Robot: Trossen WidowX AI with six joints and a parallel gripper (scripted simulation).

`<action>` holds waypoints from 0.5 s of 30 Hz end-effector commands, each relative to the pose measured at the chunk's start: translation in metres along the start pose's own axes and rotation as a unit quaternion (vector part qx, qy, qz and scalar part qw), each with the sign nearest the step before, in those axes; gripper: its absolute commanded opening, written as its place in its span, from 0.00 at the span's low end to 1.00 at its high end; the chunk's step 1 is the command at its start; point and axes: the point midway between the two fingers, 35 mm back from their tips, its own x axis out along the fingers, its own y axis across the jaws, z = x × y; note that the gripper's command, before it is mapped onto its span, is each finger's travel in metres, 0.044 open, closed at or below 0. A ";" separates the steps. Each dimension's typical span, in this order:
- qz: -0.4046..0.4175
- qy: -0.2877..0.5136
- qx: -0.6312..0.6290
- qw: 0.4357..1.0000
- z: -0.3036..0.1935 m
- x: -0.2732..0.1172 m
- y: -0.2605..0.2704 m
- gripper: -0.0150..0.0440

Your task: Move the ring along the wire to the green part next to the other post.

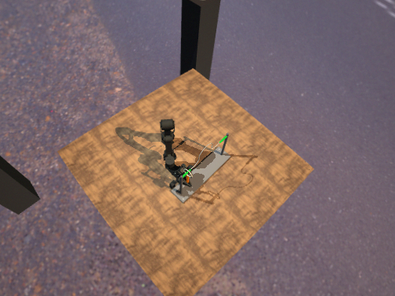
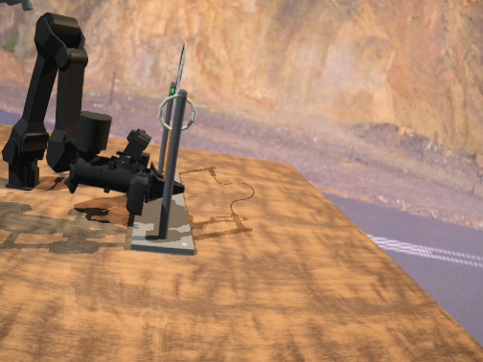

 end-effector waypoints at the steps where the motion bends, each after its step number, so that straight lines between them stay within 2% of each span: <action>1: 0.000 -0.001 -0.001 1.000 0.004 0.000 0.000 0.00; 15: -0.001 -0.001 -0.002 1.000 0.021 -0.001 0.000 0.00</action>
